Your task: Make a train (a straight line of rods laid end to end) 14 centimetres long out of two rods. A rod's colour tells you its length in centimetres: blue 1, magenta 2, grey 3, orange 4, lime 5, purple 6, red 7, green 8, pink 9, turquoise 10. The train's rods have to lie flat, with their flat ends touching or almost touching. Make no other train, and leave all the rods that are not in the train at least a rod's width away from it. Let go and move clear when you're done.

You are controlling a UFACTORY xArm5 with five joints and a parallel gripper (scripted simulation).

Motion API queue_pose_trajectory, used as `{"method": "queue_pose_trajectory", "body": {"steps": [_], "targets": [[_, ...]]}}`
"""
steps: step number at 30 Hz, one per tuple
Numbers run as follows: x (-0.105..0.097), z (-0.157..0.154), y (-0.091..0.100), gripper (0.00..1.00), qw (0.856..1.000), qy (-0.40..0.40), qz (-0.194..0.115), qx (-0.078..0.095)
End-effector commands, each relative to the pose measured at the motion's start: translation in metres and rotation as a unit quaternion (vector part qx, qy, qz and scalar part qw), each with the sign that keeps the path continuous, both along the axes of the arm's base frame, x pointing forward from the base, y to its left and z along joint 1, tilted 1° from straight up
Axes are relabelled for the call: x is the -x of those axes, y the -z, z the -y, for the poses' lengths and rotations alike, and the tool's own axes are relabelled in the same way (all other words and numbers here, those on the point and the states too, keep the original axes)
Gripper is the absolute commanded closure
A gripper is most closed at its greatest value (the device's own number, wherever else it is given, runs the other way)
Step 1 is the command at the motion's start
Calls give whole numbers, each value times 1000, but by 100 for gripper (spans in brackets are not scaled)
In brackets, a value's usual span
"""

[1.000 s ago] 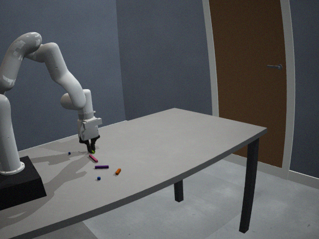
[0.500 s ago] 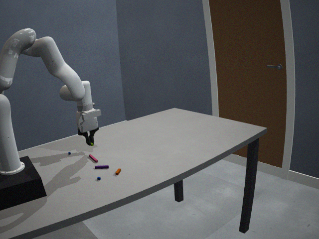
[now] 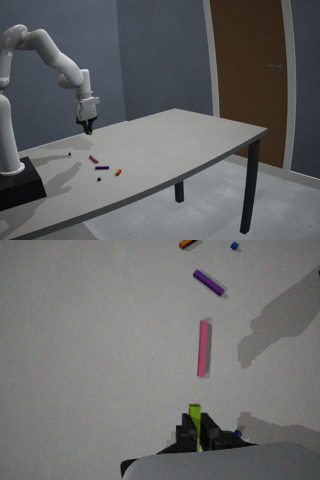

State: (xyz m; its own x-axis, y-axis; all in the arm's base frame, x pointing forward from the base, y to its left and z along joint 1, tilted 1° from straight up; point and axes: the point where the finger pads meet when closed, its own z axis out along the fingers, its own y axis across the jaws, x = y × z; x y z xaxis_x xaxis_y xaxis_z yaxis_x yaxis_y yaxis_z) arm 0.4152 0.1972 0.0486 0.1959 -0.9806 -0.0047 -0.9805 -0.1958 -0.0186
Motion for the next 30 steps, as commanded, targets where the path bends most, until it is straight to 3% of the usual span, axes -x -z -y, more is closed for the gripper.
{"method": "queue_pose_trajectory", "body": {"steps": [1, 5, 8, 18, 20, 22, 30], "targets": [[-1, -1, -3, 96, 1000, 0, 2, -1], [-1, 1, -3, 96, 1000, 0, 2, -1], [11, 42, -4, 96, 1000, 12, 2, 0], [44, 109, -3, 96, 999, 34, 2, 1], [44, 109, -3, 96, 999, 34, 2, 1], [57, 128, -2, 96, 999, 41, 2, 1], [58, 129, -1, 96, 999, 42, 2, 1]]}}
